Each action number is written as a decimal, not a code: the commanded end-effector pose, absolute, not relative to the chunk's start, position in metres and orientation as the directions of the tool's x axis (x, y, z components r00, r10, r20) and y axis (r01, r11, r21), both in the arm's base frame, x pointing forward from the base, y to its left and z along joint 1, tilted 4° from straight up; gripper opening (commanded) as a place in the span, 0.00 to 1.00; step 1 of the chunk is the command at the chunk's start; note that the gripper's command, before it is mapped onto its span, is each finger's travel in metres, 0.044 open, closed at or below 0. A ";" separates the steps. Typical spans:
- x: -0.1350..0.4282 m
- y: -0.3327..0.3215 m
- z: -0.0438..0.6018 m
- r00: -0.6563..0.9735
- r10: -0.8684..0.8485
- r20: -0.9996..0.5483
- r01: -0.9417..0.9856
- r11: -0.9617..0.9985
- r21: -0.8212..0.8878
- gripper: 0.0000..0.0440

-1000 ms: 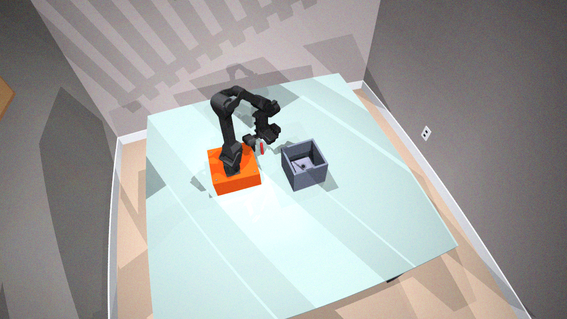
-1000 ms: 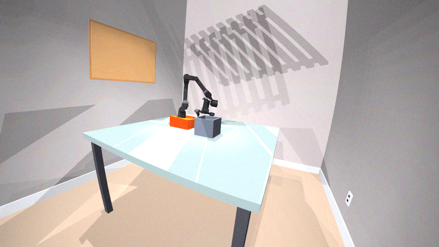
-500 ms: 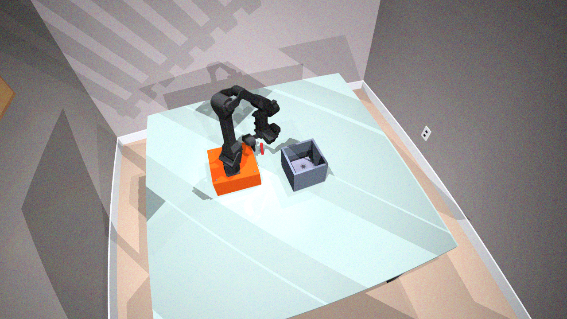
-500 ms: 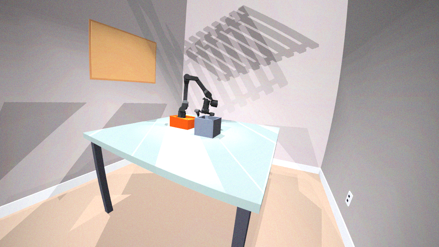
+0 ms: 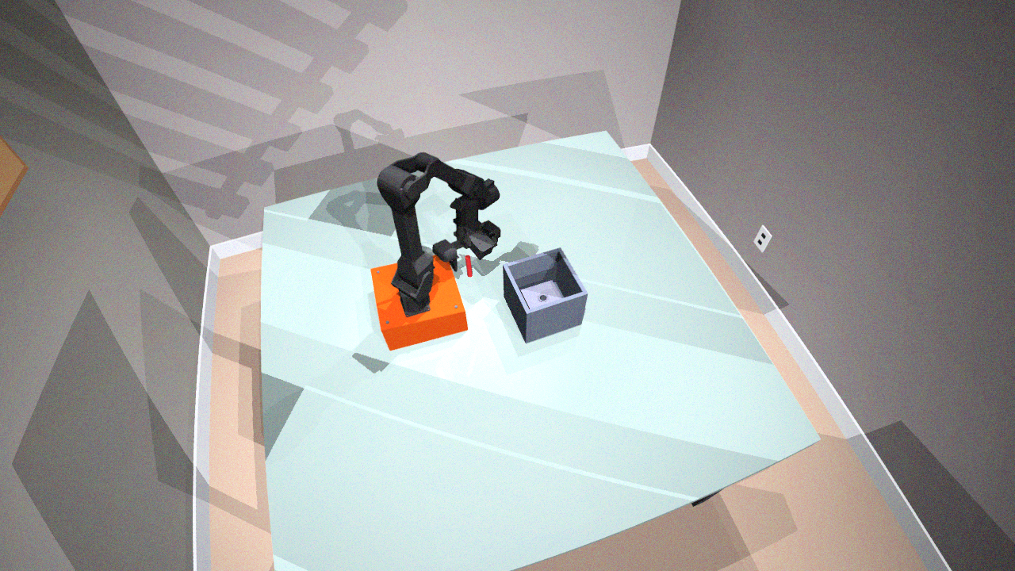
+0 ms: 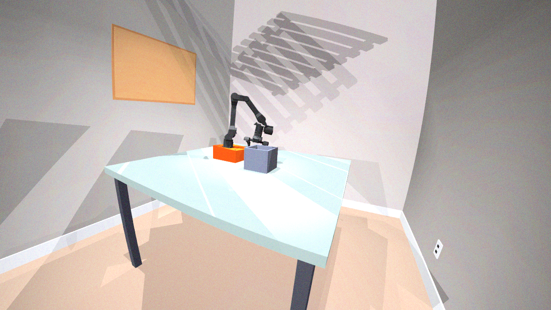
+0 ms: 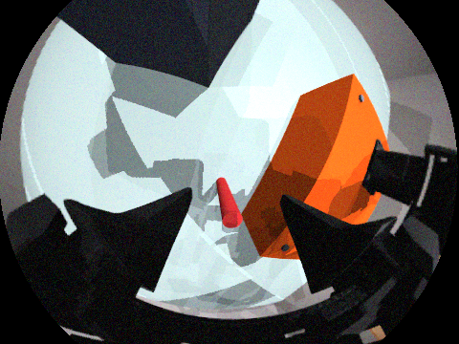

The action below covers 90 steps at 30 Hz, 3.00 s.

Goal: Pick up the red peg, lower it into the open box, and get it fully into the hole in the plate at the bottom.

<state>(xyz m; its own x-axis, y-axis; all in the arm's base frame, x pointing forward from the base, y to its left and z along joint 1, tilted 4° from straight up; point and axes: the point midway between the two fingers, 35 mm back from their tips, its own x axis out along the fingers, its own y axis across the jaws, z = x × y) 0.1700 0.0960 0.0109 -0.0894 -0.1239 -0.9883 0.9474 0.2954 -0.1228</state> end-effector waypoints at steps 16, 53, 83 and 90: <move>0.150 0.049 -0.030 -0.154 -0.326 -0.933 0.928 0.276 -0.249 0.96; 0.150 0.049 -0.030 -0.154 -0.326 -0.933 0.928 0.276 -0.249 1.00; 0.196 0.108 -0.038 -0.032 -0.107 -0.994 0.924 0.376 -0.070 0.05; 0.205 0.111 -0.025 0.015 -0.082 -0.997 0.930 0.366 -0.016 0.05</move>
